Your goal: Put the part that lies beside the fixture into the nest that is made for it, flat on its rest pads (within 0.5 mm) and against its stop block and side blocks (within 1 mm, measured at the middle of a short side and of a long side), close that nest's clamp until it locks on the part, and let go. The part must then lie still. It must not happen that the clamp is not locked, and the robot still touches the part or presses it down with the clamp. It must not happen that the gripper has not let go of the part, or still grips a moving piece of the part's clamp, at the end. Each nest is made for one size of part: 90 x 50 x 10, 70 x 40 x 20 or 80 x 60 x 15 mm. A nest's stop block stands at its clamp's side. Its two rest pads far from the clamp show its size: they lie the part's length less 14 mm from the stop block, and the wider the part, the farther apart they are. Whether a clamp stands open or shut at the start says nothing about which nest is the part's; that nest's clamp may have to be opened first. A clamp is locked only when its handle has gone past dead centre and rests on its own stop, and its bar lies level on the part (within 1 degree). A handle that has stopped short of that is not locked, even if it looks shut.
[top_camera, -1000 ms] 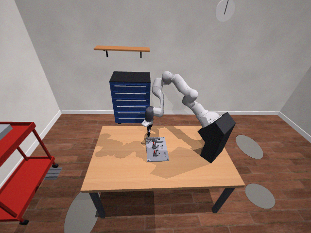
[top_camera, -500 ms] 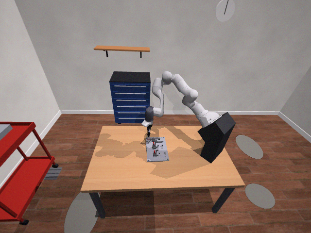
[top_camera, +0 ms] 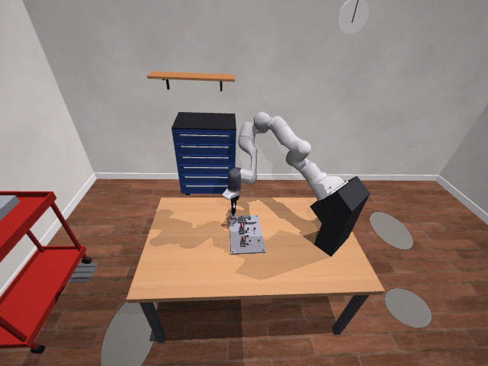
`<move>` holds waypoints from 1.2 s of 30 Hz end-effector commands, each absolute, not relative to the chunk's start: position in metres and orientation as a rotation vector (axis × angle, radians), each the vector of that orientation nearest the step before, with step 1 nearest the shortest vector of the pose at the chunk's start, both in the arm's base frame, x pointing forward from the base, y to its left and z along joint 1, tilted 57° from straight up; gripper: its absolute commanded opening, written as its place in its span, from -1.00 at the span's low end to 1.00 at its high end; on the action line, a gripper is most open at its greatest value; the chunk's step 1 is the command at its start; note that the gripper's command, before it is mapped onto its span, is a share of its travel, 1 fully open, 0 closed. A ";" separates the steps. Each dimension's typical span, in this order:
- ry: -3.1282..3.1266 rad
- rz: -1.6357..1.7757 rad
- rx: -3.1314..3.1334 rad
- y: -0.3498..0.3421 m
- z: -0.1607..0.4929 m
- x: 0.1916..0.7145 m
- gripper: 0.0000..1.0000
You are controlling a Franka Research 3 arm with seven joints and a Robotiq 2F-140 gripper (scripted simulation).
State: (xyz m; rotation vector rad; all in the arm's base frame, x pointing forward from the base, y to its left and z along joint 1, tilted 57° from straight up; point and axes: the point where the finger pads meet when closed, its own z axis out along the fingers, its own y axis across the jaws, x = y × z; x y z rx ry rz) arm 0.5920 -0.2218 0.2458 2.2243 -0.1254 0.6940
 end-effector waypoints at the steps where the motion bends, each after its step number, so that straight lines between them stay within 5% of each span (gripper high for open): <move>1: -0.128 0.697 2.225 -0.223 0.245 0.592 -1.00; 36: -0.128 0.697 2.225 -0.174 0.282 0.562 -1.00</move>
